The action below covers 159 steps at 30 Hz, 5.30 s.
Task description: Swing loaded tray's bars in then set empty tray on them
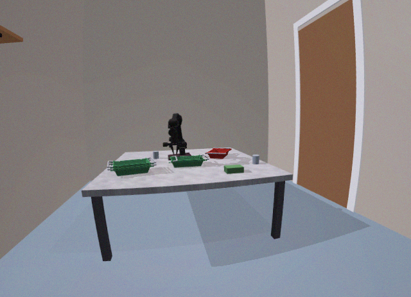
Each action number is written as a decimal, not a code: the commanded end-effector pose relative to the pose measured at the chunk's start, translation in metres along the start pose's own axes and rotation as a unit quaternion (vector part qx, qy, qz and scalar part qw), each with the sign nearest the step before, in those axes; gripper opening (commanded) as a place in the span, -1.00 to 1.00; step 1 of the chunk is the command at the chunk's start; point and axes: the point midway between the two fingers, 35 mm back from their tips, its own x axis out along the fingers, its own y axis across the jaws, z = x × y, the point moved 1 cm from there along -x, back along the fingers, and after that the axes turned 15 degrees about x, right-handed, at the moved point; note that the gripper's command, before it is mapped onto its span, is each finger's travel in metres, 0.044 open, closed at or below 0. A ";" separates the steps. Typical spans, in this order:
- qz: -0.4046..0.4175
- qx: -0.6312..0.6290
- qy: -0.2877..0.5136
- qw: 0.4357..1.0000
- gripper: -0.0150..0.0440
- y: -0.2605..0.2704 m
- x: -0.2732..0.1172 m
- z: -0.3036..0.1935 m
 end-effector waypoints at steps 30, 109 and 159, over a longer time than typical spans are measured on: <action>-0.004 -0.678 0.005 0.735 -0.19 -0.120 -0.032 0.010; -0.002 -1.000 0.008 0.001 -0.19 -0.228 0.024 0.062; 0.000 -1.000 0.004 -0.001 -0.19 -0.177 0.000 0.047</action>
